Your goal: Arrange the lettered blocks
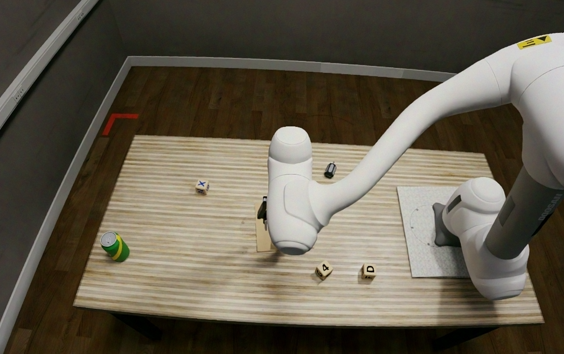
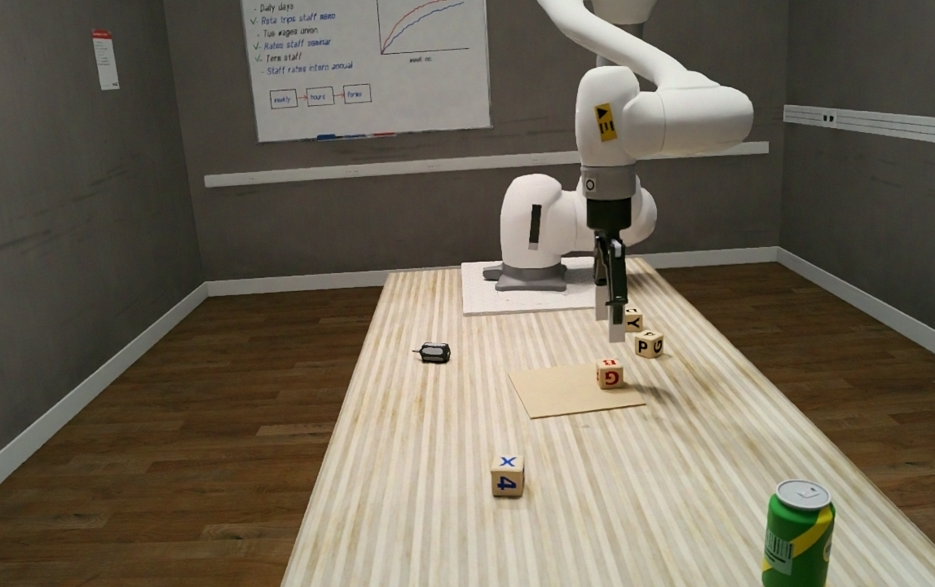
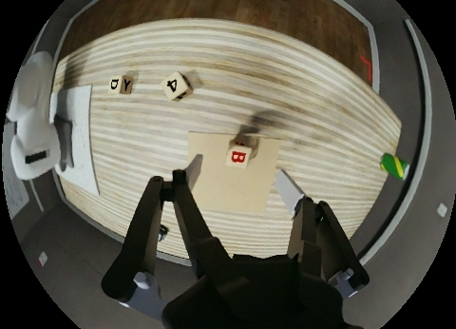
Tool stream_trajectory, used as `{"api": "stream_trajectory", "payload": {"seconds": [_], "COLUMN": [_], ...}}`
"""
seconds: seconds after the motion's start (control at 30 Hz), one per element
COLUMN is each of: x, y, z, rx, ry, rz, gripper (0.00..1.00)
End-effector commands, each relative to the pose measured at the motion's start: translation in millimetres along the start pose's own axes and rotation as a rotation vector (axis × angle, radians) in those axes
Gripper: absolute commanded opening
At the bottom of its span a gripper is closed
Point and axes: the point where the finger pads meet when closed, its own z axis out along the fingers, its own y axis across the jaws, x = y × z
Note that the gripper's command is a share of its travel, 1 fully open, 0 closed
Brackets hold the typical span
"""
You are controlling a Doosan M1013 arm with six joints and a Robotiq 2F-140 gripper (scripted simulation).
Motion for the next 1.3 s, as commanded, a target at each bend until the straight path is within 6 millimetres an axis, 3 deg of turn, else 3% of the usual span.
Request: {"api": "stream_trajectory", "payload": {"seconds": [0.0, 0.43, 0.5, 0.57, 0.63, 0.7, 0.87, 1.07, 1.13, 1.2, 1.27], "x": [0, 1, 14, 14, 45, 53, 85, 107, 107, 110, 111], "y": [0, 0, -18, -18, -68, -84, -161, -256, -256, -286, -293], "z": [-1, -1, -4, -4, -11, -12, -16, -12, -12, -9, -8], "rx": [-0.001, -0.001, -0.001, -0.001, 0.0, 0.0, 0.0, -0.001, -0.001, -0.001, -0.001], "ry": [0.0, 0.0, 0.0, 0.0, 0.0, 0.0, 0.0, 0.0, 0.0, 0.001, 0.001], "rz": [0.0, 0.0, 0.004, 0.004, 0.014, 0.017, 0.033, 0.05, 0.05, 0.056, 0.057], "gripper": [1.0, 1.0, 1.0, 1.0, 1.0, 1.0, 1.0, 1.0, 1.0, 1.0, 1.0]}}
